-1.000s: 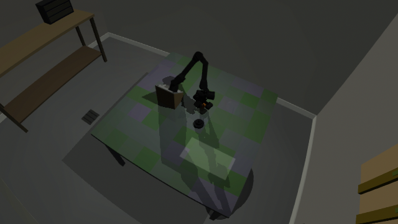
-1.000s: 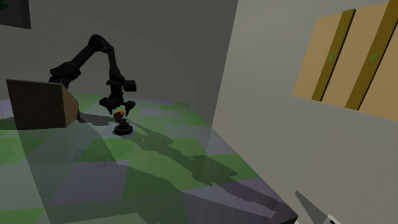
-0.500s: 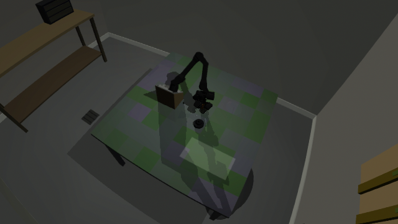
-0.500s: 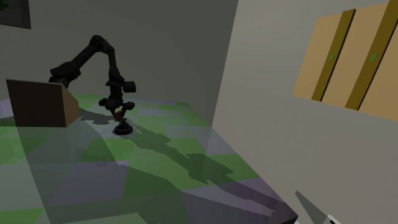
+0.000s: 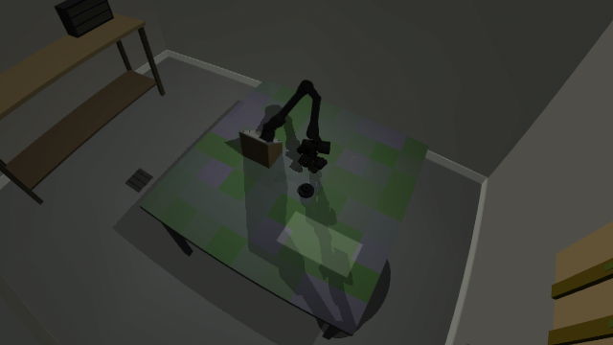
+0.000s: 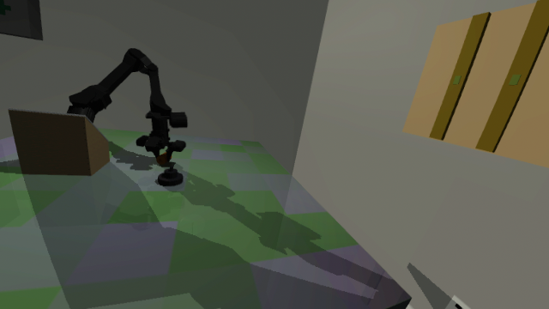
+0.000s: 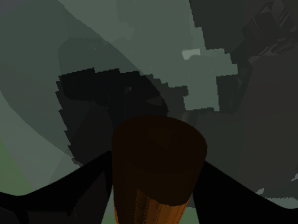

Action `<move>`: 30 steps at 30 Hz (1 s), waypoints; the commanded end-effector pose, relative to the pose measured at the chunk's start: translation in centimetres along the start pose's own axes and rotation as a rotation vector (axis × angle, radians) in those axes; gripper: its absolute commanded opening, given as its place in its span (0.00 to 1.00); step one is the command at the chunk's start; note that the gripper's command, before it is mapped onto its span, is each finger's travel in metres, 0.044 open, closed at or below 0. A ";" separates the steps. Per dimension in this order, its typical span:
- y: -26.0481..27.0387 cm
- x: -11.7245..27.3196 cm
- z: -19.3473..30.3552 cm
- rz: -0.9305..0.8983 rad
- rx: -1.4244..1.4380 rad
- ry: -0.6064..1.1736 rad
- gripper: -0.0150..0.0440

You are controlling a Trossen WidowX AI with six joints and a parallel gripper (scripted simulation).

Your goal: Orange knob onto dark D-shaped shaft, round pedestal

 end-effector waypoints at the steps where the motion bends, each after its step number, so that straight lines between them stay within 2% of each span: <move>1: 0.0 0.0 -0.1 -0.002 -0.005 -0.005 0.56; 30: -0.1 0.7 3.2 -0.011 0.000 -0.357 0.56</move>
Point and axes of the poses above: the point midway between the two fingers, 35 mm back from their tips, its own x axis back along the fingers, its own y axis across the jaws, z = x × y, the point moved 3 cm from there along x, back along the fingers, and after that the axes turned 2 degrees about -x, right-handed, at the moved point
